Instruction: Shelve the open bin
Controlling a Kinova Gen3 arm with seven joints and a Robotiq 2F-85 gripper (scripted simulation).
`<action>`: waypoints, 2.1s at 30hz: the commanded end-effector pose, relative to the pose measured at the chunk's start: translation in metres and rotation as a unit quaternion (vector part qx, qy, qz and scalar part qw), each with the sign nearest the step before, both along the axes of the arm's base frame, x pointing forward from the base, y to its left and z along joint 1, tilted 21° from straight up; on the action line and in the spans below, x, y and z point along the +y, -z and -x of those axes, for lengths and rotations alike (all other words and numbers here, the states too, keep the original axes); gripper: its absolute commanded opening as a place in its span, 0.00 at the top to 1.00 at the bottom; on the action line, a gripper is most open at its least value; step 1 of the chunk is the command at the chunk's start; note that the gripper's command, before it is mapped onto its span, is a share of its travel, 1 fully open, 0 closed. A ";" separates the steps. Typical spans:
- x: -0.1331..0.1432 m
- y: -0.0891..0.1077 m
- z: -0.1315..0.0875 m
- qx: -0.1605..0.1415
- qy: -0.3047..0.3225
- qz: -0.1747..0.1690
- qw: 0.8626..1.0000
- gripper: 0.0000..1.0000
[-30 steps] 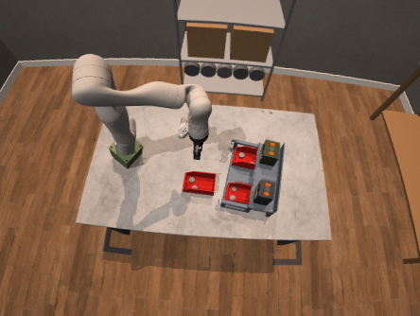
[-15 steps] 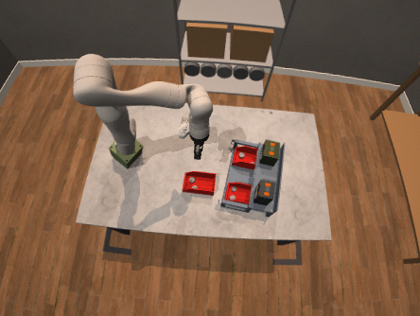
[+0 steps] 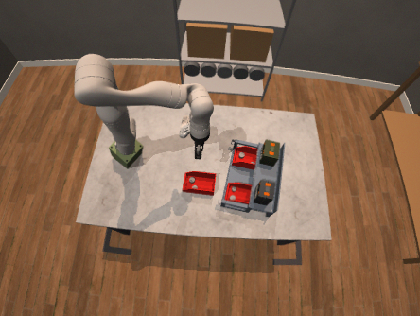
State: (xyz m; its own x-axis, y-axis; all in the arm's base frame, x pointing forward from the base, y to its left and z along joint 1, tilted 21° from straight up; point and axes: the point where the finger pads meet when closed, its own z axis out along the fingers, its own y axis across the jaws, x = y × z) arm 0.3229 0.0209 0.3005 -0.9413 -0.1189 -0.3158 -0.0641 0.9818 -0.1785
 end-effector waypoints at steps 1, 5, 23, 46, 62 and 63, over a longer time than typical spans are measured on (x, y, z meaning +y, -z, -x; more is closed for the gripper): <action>0.002 -0.001 -0.001 0.000 0.001 -0.002 1.000 0.00; 0.004 -0.001 -0.001 0.000 0.002 -0.003 1.000 0.00; -0.006 0.046 -0.018 0.000 0.002 -0.003 1.000 0.00; -0.013 0.095 -0.036 0.000 0.002 -0.003 1.000 0.00; -0.018 0.111 -0.041 0.000 0.002 -0.003 1.000 0.00; -0.018 0.111 -0.041 0.000 0.002 -0.003 1.000 0.00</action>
State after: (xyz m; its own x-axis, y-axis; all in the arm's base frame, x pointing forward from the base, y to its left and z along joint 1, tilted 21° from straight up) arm 0.3641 0.0053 0.1914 -0.9418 -0.1143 -0.3160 -0.0625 0.9836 -0.1693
